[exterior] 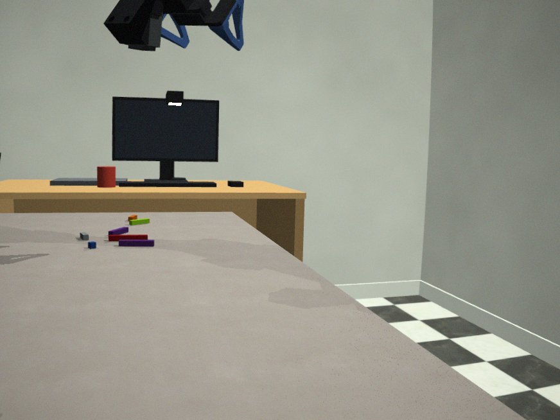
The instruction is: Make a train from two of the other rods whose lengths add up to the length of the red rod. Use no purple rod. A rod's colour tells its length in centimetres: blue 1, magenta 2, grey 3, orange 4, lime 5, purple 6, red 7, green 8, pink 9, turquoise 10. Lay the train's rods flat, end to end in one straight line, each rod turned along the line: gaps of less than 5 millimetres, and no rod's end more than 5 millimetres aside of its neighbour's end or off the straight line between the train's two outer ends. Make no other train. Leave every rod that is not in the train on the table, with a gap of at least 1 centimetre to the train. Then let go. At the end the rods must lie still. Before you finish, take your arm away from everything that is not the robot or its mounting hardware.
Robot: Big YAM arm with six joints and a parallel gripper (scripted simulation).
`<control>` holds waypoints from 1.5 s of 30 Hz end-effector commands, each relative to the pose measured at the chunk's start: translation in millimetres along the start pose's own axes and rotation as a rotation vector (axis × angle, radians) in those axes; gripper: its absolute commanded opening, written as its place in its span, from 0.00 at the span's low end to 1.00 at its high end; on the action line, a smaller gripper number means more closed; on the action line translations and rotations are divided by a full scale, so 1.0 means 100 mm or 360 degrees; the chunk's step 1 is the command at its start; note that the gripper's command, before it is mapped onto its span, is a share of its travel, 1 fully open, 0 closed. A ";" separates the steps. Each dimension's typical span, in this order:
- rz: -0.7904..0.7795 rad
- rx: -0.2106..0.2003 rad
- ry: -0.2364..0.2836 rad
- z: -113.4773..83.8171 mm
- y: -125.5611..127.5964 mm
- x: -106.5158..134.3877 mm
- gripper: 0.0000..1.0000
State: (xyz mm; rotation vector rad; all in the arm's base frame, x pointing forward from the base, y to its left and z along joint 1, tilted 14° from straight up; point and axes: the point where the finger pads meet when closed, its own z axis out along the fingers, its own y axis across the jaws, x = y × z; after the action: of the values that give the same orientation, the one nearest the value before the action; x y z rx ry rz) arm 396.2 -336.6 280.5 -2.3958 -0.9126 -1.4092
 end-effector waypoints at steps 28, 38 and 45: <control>-0.0405 0.0111 -0.0240 0.48 -0.27 -0.24 1.00; -0.0572 0.0068 -0.0327 0.42 -0.19 -0.21 1.00; -0.0809 0.0243 -0.0485 0.90 -0.60 -0.55 1.00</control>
State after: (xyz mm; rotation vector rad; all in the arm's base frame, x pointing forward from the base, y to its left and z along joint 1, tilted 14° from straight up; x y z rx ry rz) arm 398.4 -287.6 182.0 -2.4461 -1.5115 -1.0896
